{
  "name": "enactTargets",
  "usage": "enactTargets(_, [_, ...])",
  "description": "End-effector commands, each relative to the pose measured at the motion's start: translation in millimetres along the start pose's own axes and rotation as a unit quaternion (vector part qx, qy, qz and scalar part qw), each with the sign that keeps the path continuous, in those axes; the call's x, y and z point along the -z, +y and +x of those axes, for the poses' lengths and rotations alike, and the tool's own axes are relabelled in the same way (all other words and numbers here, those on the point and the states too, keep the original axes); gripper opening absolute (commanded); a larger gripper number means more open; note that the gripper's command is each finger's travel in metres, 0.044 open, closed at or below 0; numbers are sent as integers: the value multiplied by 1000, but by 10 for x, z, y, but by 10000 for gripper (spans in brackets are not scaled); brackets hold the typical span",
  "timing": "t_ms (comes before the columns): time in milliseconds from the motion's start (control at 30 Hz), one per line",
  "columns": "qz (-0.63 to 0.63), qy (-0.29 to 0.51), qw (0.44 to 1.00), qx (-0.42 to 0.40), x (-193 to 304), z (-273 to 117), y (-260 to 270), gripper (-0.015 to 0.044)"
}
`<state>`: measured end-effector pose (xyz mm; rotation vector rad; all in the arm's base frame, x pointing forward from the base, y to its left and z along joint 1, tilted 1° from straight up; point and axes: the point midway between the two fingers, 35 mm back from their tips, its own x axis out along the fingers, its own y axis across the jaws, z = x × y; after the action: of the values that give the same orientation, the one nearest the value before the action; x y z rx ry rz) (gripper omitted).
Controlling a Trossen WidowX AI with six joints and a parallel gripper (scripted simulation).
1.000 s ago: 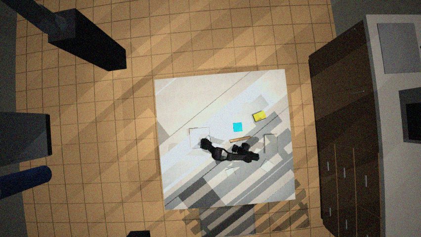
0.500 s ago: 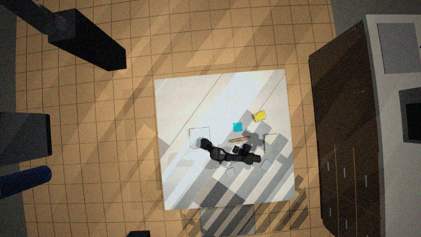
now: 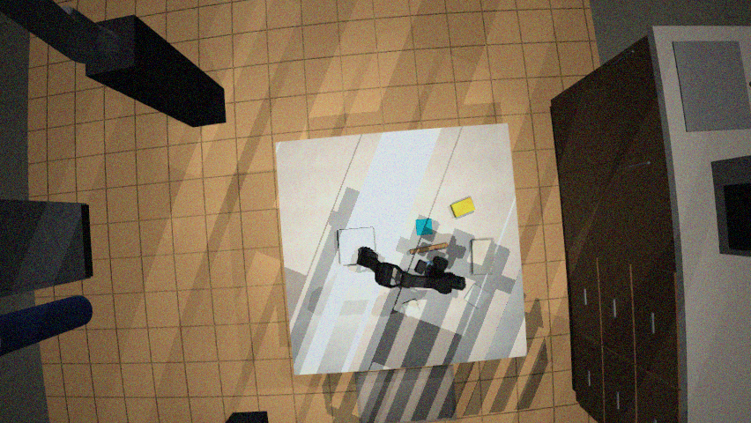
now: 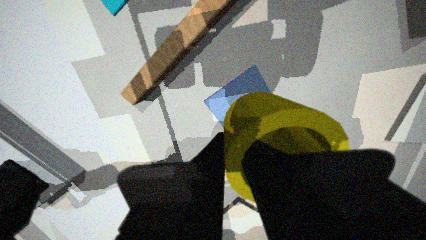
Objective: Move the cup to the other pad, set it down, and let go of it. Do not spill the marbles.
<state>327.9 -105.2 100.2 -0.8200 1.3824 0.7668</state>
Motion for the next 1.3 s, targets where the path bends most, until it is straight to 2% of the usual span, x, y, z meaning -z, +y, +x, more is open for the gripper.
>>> enactTargets(0, [1, 0, 1000, -1, -29, 7, 24, 0])
enactTargets(1267, [-1, -5, 1000, -3, -798, -64, 500, 0])
